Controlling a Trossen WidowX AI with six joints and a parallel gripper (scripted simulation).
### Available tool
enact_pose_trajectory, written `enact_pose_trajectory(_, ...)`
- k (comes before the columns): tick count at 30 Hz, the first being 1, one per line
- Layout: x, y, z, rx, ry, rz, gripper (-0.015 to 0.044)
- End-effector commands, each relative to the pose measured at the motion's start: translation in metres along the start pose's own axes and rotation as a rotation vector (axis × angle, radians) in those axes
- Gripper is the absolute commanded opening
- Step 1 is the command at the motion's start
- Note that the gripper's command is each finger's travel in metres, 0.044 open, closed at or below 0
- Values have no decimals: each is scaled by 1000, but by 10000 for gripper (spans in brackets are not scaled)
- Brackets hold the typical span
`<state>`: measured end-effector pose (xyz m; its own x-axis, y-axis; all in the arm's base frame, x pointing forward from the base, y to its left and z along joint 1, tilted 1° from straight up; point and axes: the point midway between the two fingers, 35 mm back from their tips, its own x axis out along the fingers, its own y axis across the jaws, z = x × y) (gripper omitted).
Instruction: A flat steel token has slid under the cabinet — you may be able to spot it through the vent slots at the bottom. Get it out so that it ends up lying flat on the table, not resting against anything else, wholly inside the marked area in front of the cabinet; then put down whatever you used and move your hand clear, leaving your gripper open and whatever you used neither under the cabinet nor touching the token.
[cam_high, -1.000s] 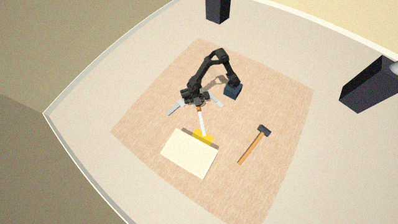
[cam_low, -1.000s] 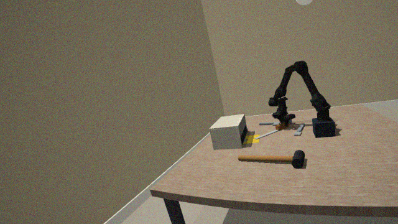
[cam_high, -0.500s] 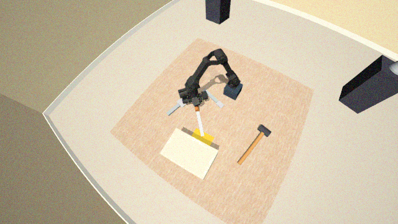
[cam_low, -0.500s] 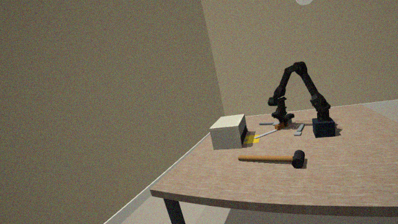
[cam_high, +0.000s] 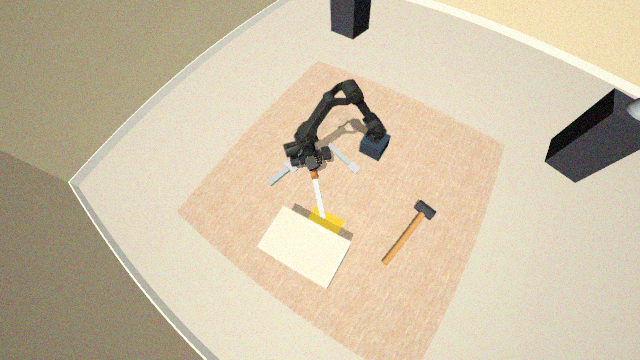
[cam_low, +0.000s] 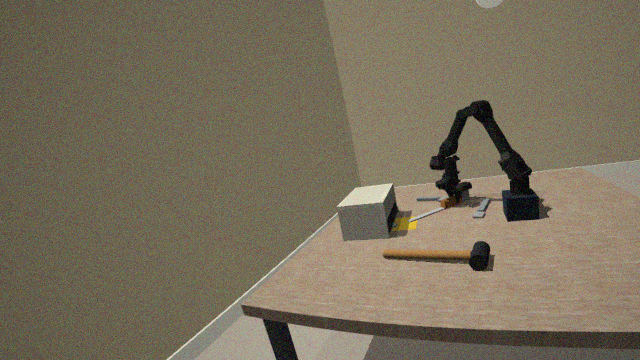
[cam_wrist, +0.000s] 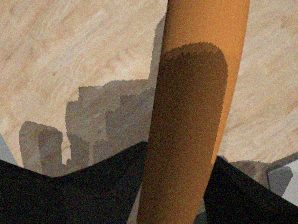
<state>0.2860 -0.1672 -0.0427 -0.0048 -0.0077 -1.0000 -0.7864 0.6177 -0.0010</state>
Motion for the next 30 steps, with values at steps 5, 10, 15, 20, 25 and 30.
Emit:
enact_pose_trajectory(5, -1, -10, -3, 6, 1, -9, 0)
enact_pose_trajectory(10, -2, -14, -4, 6, 2, -9, 0)
enact_pose_trajectory(15, -2, -19, -6, 6, 2, -10, 0)
enact_pose_trajectory(20, -2, -23, -7, 6, 2, -10, 0)
enact_pose_trajectory(25, -2, -27, -8, 6, 2, -10, 0)
enact_pose_trajectory(30, -2, -31, -9, 6, 2, -11, 0)
